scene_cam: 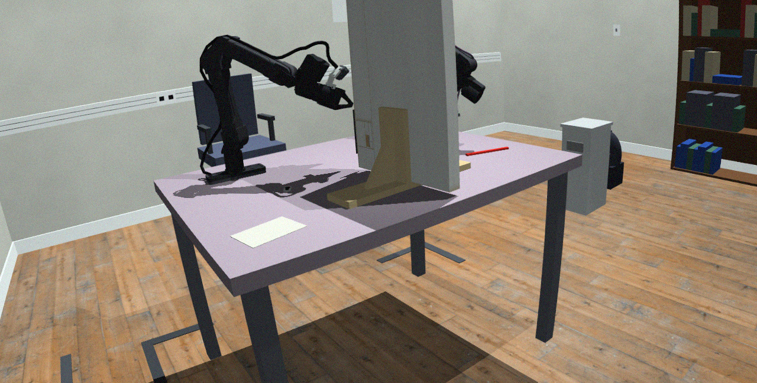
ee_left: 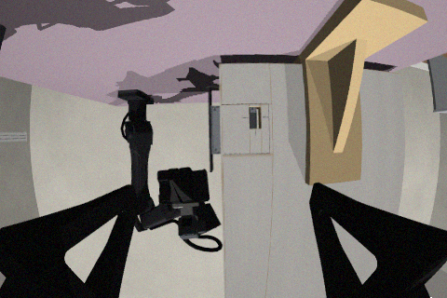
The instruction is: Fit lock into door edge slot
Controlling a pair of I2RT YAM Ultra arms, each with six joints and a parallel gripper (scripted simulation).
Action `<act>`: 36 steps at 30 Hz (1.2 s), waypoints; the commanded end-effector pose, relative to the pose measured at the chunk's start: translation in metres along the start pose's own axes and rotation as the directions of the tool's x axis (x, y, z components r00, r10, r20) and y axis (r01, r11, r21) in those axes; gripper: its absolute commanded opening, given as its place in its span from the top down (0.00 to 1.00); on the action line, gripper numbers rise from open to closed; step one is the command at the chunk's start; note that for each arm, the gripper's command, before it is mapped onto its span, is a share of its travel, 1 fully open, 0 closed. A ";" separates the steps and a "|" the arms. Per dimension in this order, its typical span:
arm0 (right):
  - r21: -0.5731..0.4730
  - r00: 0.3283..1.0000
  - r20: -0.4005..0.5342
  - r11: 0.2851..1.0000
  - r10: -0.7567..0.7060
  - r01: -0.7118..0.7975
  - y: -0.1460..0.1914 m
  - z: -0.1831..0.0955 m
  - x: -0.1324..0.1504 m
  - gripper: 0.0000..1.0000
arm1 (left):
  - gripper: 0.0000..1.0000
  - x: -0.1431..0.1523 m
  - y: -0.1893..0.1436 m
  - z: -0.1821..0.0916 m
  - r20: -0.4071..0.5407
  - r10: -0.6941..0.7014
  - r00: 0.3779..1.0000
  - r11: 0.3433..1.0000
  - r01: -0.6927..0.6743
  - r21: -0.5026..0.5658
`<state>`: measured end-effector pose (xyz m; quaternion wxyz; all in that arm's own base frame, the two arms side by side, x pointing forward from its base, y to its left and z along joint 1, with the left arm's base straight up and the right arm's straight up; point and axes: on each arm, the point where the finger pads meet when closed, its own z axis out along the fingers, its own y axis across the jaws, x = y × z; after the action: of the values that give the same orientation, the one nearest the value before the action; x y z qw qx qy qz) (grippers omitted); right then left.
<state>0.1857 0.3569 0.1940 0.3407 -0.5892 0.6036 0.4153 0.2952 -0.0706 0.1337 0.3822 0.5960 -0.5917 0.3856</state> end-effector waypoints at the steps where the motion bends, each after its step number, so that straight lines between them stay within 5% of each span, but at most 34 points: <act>1: 0.117 0.990 -0.064 0.986 0.123 -0.115 -0.012 0.013 -0.004 1.00 | 0.00 0.005 -0.002 -0.001 0.002 0.026 1.000 1.000 -0.026 0.003; 9: 0.488 0.894 -0.131 0.813 0.429 -0.319 -0.023 0.044 0.033 1.00 | 0.00 0.005 -0.002 -0.001 0.002 0.026 1.000 1.000 -0.026 0.003; 16: 0.730 0.831 -0.007 0.571 0.557 -0.377 -0.034 0.030 0.040 1.00 | 0.00 0.005 -0.002 -0.001 0.002 0.026 1.000 1.000 -0.026 0.003; 18: 0.730 0.831 -0.007 0.571 0.557 -0.377 -0.034 0.030 0.040 1.00 | 0.00 0.005 -0.002 -0.001 0.002 0.026 1.000 1.000 -0.026 0.003; 19: 0.799 0.828 0.057 0.471 0.558 -0.373 -0.041 0.021 0.038 1.00 | 0.00 0.005 -0.002 -0.001 0.002 0.026 1.000 1.000 -0.026 0.003; 29: 0.904 0.840 0.360 0.070 0.406 -0.421 -0.042 -0.010 0.016 1.00 | 0.00 0.005 -0.002 -0.001 0.002 0.026 1.000 1.000 -0.026 0.003; 36: 0.905 0.837 0.369 0.051 0.403 -0.423 -0.046 -0.012 0.017 1.00 | 0.00 0.005 -0.002 -0.001 0.002 0.026 1.000 1.000 -0.026 0.003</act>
<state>0.2219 0.3492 0.1616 0.4841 -0.0889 0.8692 0.0477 0.2952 -0.0706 0.1337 0.3822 0.5960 -0.5917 0.3856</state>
